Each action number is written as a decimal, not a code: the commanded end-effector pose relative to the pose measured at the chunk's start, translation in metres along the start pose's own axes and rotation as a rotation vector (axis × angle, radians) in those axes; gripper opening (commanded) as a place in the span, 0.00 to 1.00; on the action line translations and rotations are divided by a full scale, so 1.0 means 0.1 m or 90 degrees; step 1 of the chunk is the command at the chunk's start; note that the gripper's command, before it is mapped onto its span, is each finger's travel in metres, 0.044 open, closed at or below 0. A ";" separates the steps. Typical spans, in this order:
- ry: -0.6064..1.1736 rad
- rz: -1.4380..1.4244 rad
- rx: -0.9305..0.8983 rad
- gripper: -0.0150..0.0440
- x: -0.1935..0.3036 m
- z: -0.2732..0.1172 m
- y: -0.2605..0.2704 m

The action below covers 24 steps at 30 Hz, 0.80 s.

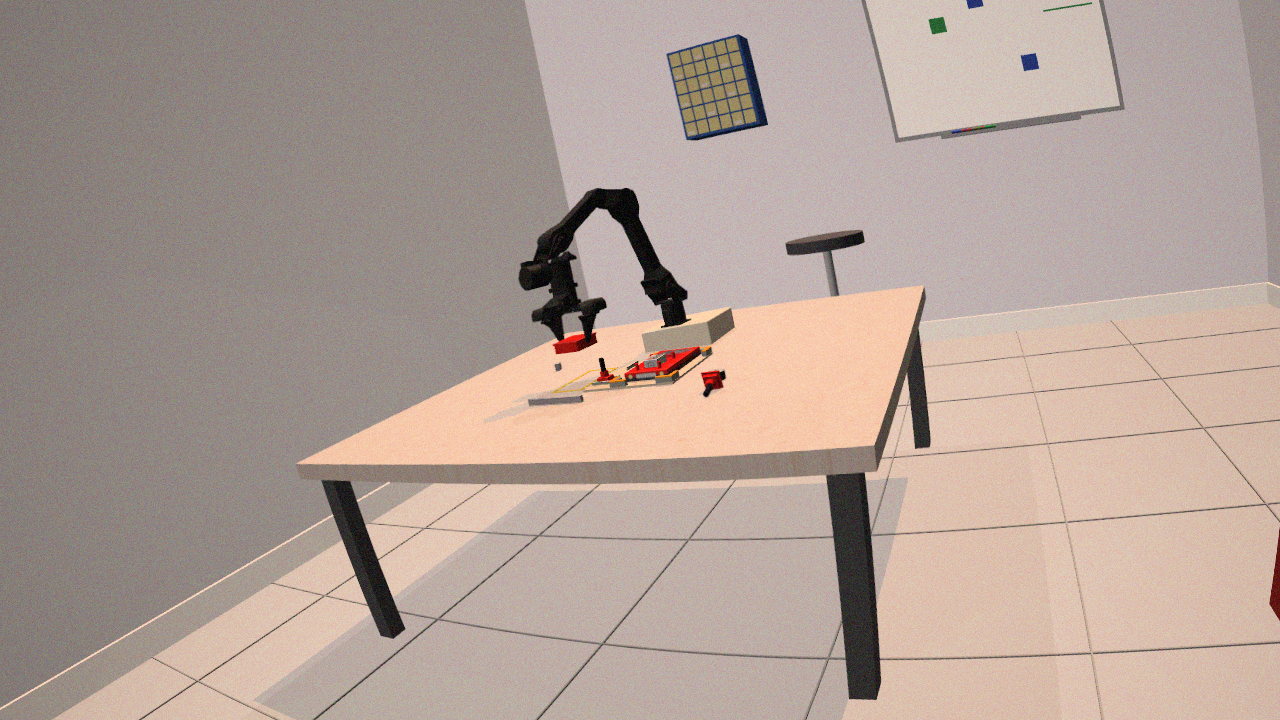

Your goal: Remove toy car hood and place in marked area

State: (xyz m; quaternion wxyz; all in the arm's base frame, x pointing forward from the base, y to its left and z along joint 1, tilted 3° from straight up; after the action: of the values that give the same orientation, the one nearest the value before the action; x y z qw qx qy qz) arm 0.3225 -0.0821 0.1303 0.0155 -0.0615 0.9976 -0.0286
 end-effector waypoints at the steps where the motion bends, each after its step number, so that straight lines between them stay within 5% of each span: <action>1: 0.006 -0.003 -0.001 0.25 0.01 0.06 0.00; 24: 0.006 -0.003 -0.001 0.25 0.01 0.23 0.00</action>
State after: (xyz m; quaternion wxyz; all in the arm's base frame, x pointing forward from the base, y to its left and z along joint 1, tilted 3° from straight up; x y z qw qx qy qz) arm 0.3237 -0.0834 0.1121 0.0156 -0.0615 0.9976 -0.0287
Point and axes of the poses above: the point midway between the two fingers, 35 mm back from their tips, its own z axis out along the fingers, its own y axis across the jaws, x = y × z, the point moved 5 cm from there along -z, back along the fingers, and after that the axes turned 1 degree about z, right-handed, at the moved point
